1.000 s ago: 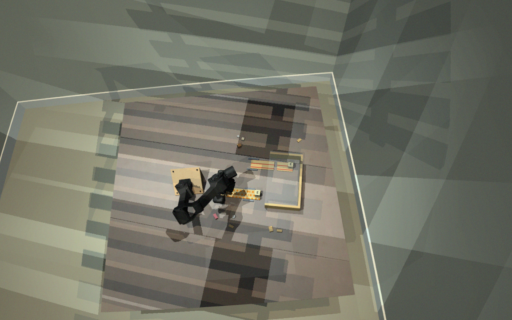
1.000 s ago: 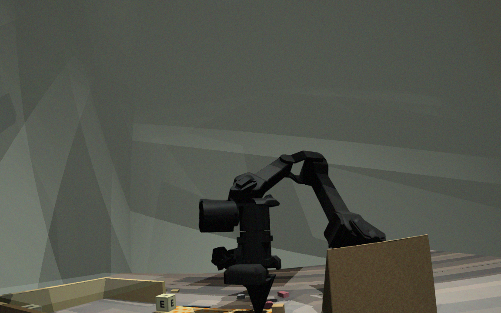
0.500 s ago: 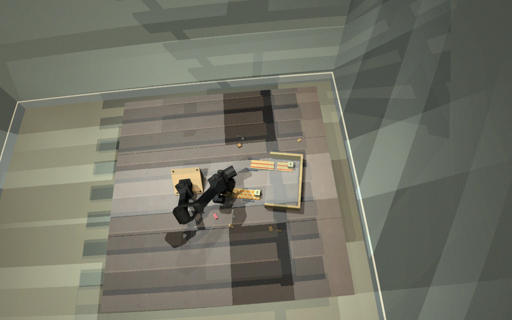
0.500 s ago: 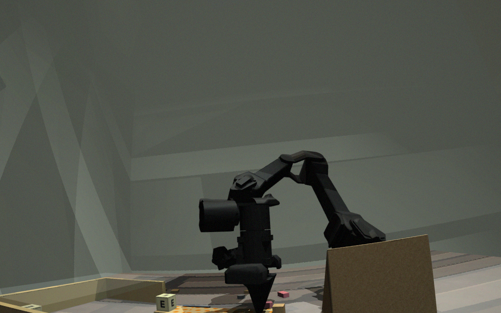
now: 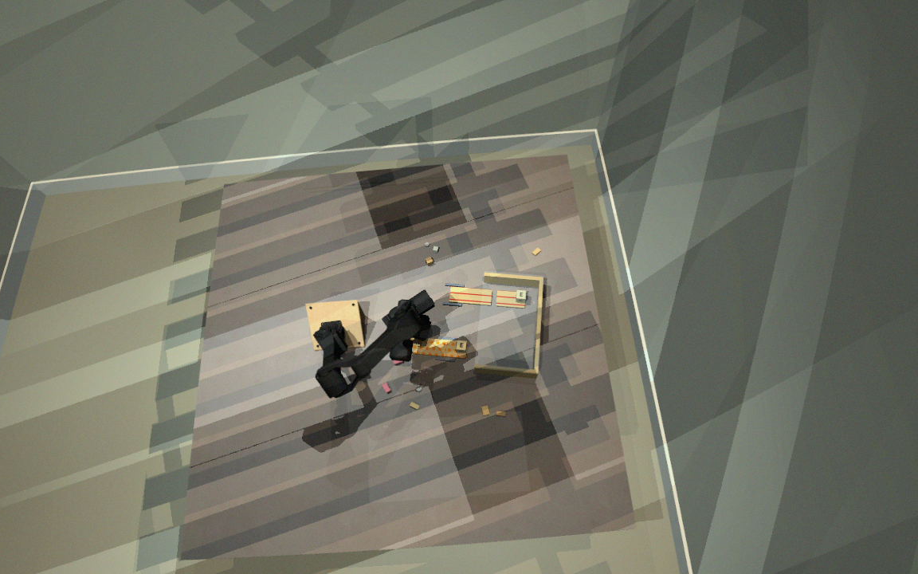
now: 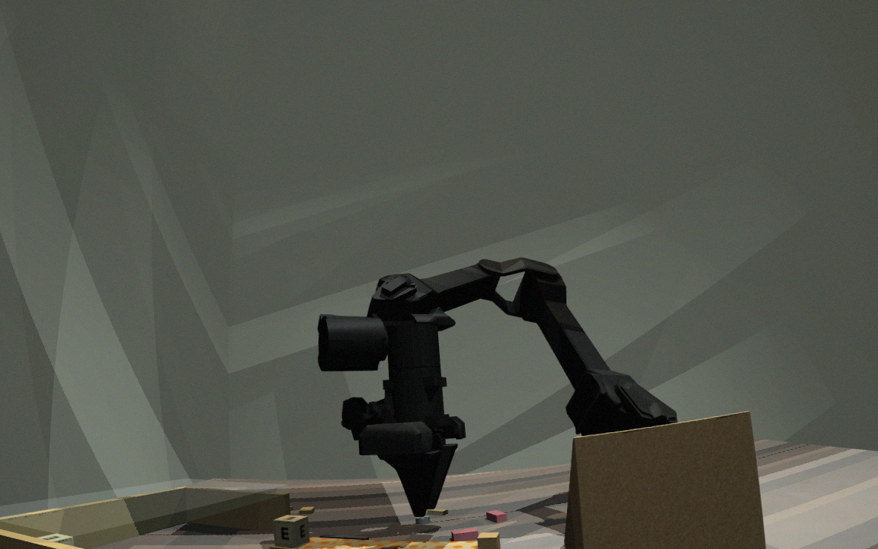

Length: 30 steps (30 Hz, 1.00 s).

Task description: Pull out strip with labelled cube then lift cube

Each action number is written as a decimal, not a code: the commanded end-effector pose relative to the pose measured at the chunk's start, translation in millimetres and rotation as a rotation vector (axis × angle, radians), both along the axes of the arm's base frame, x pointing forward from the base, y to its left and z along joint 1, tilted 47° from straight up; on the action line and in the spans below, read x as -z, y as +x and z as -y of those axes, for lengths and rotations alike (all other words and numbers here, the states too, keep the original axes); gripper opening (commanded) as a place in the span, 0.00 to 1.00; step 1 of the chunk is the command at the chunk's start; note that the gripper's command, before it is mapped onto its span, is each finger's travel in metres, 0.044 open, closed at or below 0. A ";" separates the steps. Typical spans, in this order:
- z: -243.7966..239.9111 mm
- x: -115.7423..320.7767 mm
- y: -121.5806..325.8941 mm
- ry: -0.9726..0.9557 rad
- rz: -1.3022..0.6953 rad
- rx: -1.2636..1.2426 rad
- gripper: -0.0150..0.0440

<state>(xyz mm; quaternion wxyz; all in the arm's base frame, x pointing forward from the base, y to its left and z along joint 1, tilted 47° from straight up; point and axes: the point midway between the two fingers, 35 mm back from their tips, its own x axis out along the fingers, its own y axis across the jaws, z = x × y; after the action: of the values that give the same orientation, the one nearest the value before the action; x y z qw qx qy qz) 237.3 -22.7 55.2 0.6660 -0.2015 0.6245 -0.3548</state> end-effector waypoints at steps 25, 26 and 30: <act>6.4 -23.8 104.8 -0.005 0.002 -0.004 1.00; 6.8 -24.8 108.8 -0.005 0.002 -0.004 1.00; 8.2 -28.5 124.1 -0.005 0.002 -0.004 1.00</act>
<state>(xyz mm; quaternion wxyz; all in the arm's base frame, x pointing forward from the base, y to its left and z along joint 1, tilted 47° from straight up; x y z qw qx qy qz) 350.6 -28.6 81.3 0.6682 -0.2009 0.6222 -0.3551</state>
